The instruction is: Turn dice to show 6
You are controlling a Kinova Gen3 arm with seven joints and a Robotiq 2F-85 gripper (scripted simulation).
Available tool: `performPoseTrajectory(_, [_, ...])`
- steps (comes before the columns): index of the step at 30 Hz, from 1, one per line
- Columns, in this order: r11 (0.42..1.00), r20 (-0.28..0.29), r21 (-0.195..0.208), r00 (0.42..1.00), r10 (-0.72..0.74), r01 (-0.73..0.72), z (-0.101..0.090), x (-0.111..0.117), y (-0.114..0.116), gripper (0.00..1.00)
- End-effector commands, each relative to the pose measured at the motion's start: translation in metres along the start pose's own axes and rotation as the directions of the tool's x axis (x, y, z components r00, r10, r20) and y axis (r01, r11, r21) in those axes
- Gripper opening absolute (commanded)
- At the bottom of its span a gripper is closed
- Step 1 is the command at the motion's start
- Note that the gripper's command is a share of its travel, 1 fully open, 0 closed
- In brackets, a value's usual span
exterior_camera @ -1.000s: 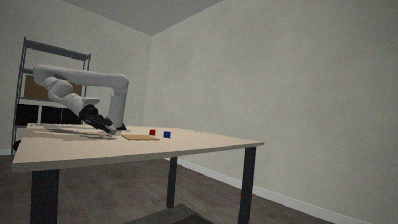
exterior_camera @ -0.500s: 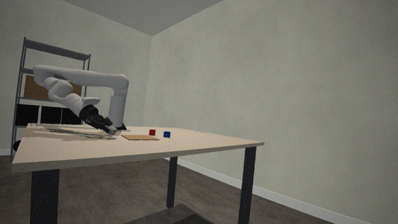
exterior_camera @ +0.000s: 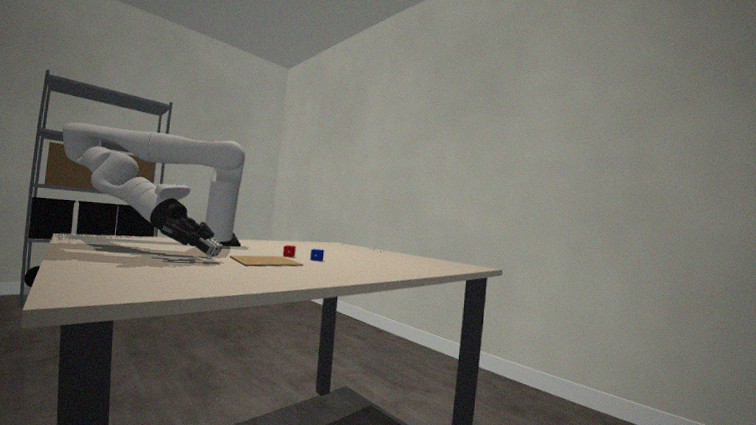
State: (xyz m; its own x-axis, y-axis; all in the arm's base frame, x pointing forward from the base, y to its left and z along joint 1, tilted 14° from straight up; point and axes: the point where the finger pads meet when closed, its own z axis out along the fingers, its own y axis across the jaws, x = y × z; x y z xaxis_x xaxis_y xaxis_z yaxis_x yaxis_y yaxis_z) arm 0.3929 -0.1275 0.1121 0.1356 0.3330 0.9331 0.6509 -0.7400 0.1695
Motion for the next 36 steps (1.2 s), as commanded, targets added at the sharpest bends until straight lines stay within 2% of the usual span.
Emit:
performPoseTrajectory(1, [1.000,-0.001,-0.005,1.000,-0.005,0.005,0.0008,-0.0006,0.0024,0.26])
performPoseTrajectory(36, [1.000,-0.001,-0.005,1.000,-0.005,0.005,0.0056,-0.0096,0.0025,0.26])
